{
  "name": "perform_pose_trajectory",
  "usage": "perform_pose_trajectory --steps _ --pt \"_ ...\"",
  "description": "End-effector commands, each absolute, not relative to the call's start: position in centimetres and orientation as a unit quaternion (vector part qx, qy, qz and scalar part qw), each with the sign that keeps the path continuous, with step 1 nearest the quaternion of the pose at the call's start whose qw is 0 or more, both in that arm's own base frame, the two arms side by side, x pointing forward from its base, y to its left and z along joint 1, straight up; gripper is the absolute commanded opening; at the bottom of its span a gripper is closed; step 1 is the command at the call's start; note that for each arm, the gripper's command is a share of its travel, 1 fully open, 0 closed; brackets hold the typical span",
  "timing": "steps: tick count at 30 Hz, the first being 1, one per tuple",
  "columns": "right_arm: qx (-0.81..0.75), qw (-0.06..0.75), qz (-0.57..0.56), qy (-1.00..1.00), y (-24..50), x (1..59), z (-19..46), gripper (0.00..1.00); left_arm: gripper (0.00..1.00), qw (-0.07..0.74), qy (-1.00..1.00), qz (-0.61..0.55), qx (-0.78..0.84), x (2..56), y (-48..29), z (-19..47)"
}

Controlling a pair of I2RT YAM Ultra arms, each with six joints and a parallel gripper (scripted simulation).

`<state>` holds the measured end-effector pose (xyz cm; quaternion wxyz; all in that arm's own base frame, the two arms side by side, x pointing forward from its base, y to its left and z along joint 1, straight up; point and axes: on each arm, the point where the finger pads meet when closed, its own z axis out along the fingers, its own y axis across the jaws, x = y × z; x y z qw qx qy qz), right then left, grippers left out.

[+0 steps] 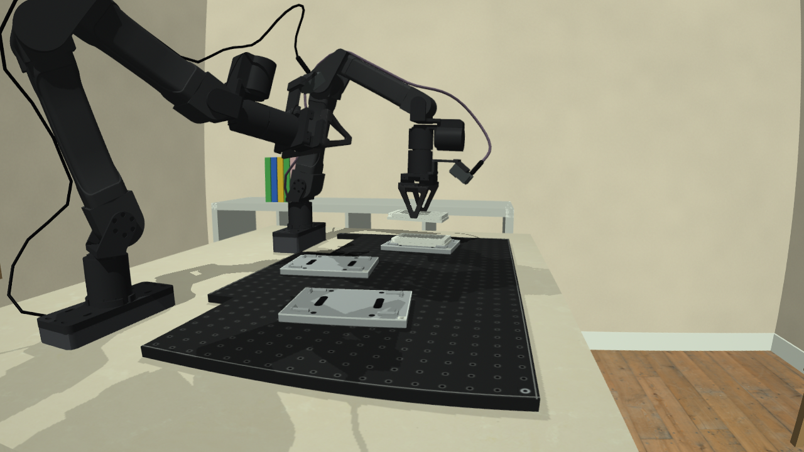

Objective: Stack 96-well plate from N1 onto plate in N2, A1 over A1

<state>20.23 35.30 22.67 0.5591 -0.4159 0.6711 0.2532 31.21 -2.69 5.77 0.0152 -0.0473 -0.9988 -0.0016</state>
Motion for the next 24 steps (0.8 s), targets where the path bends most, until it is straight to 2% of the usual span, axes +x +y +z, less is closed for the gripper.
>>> perform_pose_trajectory --steps 1,6,10,16,24 --pt "-0.408 0.568 0.256 0.667 35.3 20.3 23.5 1.00 0.79 -0.006 -0.999 -0.003 -0.054 32.4 -2.8 7.0" --pt "-0.408 0.568 0.256 0.667 35.3 20.3 23.5 1.00 0.79 0.001 -0.998 -0.003 -0.058 32.9 -2.9 7.4" --pt "-0.408 0.568 0.256 0.667 35.3 20.3 23.5 1.00 0.79 -0.045 -0.997 -0.002 -0.059 34.9 -3.1 6.8" --pt "-0.408 0.568 0.256 0.667 35.3 20.3 23.5 1.00 0.79 -0.011 -0.998 -0.003 -0.060 33.0 -2.9 4.2" --pt "-0.408 0.568 0.256 0.667 35.3 20.3 23.5 1.00 0.79 -0.021 -0.998 -0.003 -0.060 33.4 -3.0 4.8"
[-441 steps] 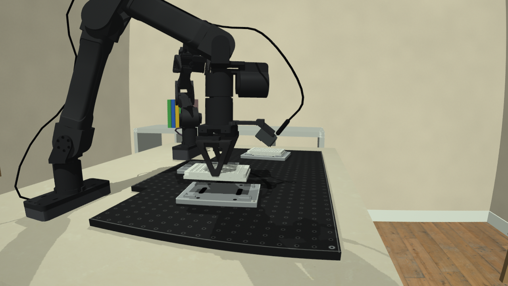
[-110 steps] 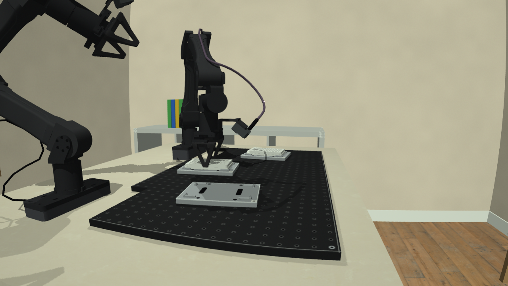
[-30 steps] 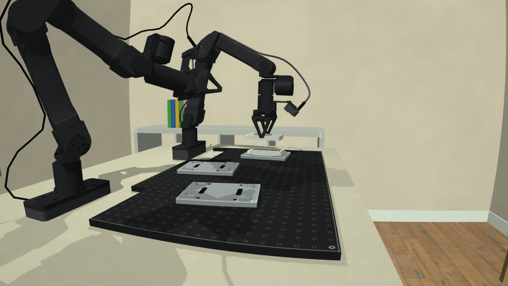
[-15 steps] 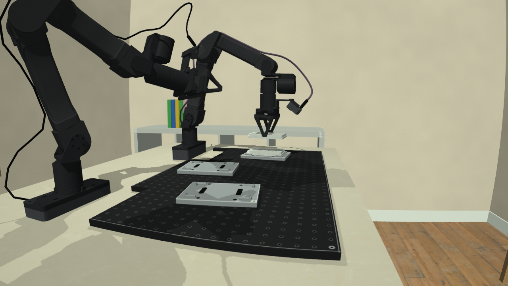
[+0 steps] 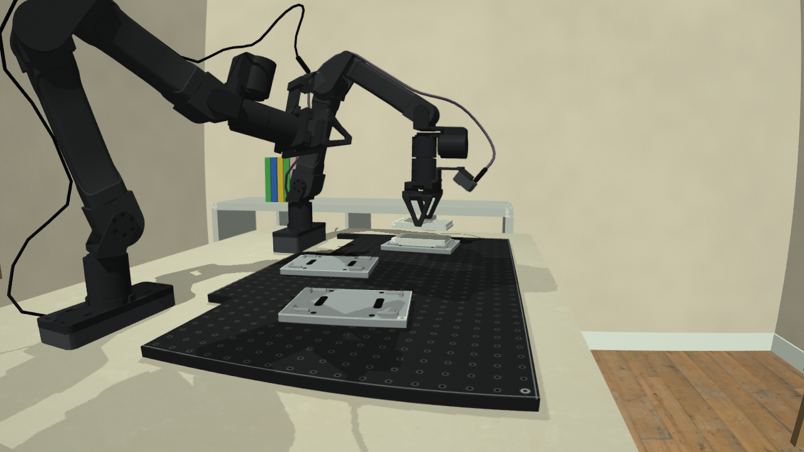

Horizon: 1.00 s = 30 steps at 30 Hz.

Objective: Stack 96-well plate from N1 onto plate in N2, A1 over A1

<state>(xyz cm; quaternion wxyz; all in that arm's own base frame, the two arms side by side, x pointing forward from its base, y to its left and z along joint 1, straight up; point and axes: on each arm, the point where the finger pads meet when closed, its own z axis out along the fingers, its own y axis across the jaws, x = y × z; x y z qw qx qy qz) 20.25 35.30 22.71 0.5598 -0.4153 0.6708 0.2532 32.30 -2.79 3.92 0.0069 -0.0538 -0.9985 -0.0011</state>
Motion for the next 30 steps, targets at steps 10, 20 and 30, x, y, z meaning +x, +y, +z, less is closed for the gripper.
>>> perform_pose_trajectory --steps 10,20,30 --pt "-0.408 0.568 0.256 0.667 35.3 20.3 23.5 1.00 0.79 -0.036 -0.998 -0.003 -0.057 33.8 -3.0 4.8" --pt "-0.408 0.568 0.256 0.667 35.3 20.3 23.5 1.00 0.79 -0.029 -0.998 -0.003 -0.057 33.1 -3.0 4.6" --pt "-0.408 0.568 0.256 0.667 35.3 20.3 23.5 1.00 0.79 -0.029 -0.998 -0.003 -0.057 33.1 -3.0 4.6"
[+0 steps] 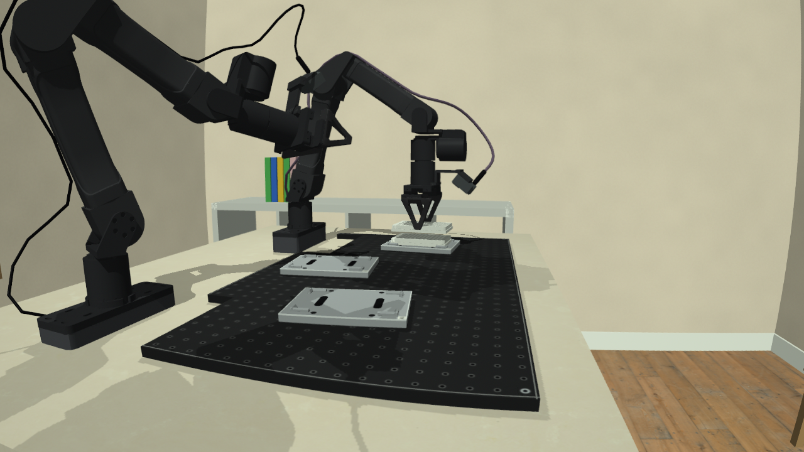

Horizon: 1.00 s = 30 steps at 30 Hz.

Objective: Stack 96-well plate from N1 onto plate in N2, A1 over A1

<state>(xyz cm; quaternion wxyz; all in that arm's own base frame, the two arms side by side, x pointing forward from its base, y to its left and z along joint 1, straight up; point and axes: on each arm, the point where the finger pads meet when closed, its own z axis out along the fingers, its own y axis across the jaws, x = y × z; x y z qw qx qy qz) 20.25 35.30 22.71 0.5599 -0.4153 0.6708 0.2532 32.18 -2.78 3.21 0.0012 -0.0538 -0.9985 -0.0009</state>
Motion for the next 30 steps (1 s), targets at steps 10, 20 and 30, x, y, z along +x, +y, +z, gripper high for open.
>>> perform_pose_trajectory --steps 10,20,30 --pt "-0.408 0.568 0.256 0.667 35.3 20.3 23.5 1.00 0.79 -0.012 -0.999 -0.001 -0.050 32.7 -2.9 2.4" --pt "-0.408 0.568 0.256 0.667 35.3 20.3 23.5 1.00 0.79 -0.010 -0.999 -0.001 -0.052 32.7 -3.0 0.4" --pt "-0.408 0.568 0.256 0.667 35.3 20.3 23.5 1.00 0.79 -0.004 -0.999 -0.002 -0.053 32.3 -2.8 1.2"
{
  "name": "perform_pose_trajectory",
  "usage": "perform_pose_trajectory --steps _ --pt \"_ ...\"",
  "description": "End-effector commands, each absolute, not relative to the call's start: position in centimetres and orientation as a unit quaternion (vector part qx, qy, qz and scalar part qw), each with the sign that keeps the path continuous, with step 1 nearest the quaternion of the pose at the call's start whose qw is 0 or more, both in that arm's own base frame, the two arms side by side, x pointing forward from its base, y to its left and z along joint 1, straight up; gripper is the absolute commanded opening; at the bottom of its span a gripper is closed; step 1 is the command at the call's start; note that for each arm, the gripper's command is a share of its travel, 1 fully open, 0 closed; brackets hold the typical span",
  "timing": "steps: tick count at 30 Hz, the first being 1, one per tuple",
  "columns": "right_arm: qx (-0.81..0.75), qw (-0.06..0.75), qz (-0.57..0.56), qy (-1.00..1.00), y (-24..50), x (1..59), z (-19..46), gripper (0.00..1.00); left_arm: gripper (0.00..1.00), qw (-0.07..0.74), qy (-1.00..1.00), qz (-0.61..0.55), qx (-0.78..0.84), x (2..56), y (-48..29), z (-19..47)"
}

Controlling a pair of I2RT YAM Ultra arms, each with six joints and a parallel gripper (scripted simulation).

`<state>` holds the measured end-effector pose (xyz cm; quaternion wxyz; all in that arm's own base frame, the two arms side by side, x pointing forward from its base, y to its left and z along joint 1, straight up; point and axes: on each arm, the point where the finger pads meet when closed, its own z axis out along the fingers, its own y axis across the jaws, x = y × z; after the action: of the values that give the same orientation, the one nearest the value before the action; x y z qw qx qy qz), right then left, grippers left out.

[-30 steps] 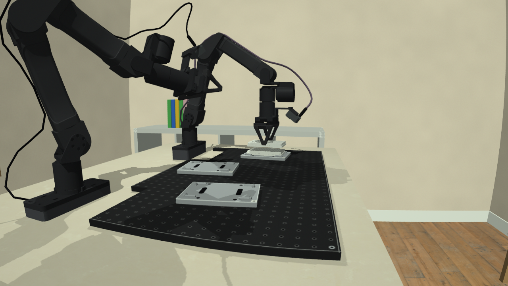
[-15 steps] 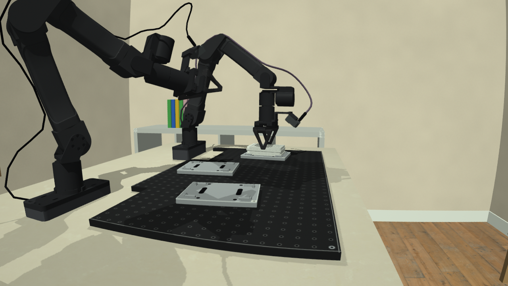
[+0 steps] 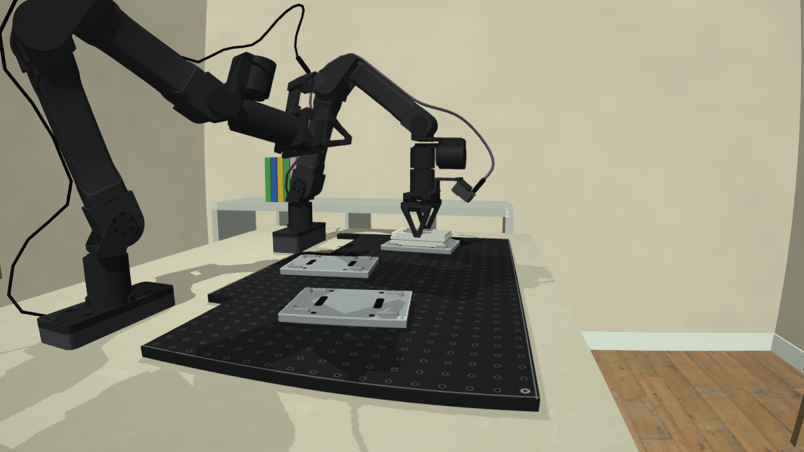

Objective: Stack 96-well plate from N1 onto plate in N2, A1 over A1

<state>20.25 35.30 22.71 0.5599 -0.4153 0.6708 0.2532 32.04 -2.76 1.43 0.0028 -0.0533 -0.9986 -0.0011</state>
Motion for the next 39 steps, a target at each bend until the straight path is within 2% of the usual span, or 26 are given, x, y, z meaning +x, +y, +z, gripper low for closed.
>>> perform_pose_trajectory --steps 1,7,9,30,36,39 --pt "-0.408 0.568 0.256 0.667 35.3 20.3 23.5 1.00 0.79 -0.004 -0.999 -0.002 -0.053 32.3 -2.8 1.2" --pt "-0.408 0.568 0.256 0.667 35.3 20.3 23.5 1.00 0.79 -0.005 -0.999 -0.002 -0.053 32.3 -2.8 1.7" --pt "-0.408 0.568 0.256 0.667 35.3 20.3 23.5 1.00 1.00 -0.005 -0.999 -0.002 -0.053 32.3 -2.8 1.7" --pt "-0.408 0.568 0.256 0.667 35.3 20.3 23.5 1.00 1.00 -0.030 -0.998 -0.001 -0.053 33.2 -3.0 5.4" --pt "-0.408 0.568 0.256 0.667 35.3 20.3 23.5 1.00 1.00 -0.030 -0.998 0.000 -0.054 33.1 -3.2 7.5" --pt "-0.408 0.568 0.256 0.667 35.3 20.3 23.5 1.00 1.00 -0.030 -0.998 0.000 -0.054 33.0 -3.2 10.6"
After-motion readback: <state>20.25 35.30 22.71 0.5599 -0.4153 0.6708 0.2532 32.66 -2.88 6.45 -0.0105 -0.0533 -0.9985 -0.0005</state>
